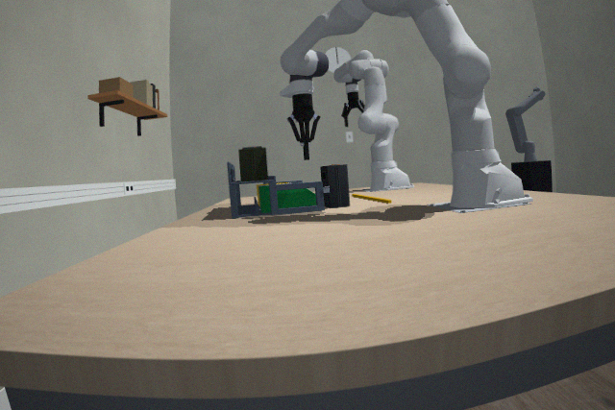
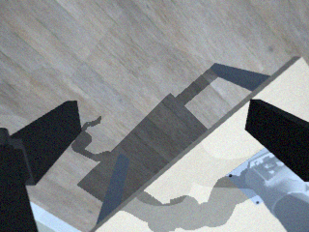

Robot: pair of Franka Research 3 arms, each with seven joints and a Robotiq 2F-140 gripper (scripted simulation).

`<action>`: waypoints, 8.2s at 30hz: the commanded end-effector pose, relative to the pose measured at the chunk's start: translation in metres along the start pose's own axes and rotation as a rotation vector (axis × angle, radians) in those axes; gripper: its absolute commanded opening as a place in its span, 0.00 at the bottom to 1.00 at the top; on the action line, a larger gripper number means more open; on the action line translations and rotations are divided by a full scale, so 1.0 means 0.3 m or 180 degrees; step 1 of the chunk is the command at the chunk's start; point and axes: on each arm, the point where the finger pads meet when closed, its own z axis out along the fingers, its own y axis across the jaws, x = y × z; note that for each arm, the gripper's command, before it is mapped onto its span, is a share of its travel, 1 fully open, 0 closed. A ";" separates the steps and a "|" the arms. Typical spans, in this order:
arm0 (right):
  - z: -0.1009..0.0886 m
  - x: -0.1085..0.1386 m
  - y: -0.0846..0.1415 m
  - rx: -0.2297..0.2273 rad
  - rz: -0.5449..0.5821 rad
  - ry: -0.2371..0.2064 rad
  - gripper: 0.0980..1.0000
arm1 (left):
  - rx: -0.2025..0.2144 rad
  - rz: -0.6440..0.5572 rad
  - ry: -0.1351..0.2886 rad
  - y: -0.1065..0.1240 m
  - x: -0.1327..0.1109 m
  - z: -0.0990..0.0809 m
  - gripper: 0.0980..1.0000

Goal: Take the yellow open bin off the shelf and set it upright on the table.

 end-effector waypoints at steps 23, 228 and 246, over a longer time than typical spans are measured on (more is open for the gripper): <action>0.000 0.000 0.000 0.0000 0.0000 0.0001 1.00 | -0.0005 0.0006 -0.0066 -0.097 0.035 0.005 0.00; 0.000 0.000 0.000 0.0000 0.0000 0.0001 1.00 | -0.0005 0.0006 -0.0066 -0.097 0.072 0.376 0.58; 0.000 0.000 0.000 0.0000 0.0000 0.0001 1.00 | -0.0005 0.0006 -0.0066 -0.097 0.073 0.376 0.58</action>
